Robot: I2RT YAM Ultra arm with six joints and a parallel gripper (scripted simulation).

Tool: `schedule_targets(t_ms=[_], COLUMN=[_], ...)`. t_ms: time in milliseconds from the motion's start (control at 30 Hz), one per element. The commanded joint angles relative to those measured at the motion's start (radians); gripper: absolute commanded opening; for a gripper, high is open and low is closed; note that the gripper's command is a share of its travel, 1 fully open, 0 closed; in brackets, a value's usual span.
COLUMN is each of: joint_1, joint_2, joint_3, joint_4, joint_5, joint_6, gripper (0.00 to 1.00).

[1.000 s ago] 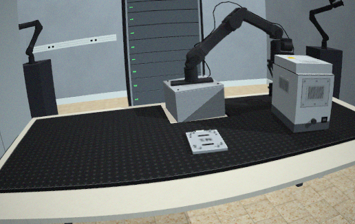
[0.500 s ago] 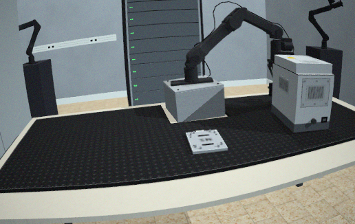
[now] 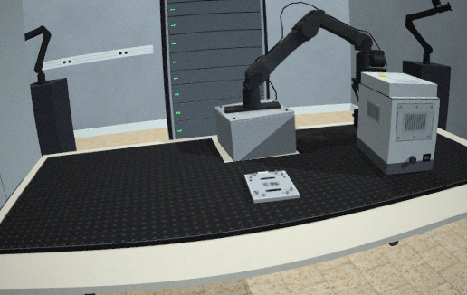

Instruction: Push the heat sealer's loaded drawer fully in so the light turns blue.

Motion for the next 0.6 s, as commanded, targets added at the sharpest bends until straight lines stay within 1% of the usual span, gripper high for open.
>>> schedule_targets(t_ms=[0, 500, 533, 567], joint_1=[0.002, 0.002, 0.002, 0.002], joint_2=[-0.037, -0.037, -0.037, -0.035], joint_3=[0.033, 0.033, 0.028, 0.026], joint_4=[-0.012, -0.012, 0.017, 0.022], joint_5=[0.007, 0.007, 0.007, 0.007], joint_6=[0.005, 0.005, 0.005, 0.005], gripper=[0.45, 0.45, 0.45, 0.45])
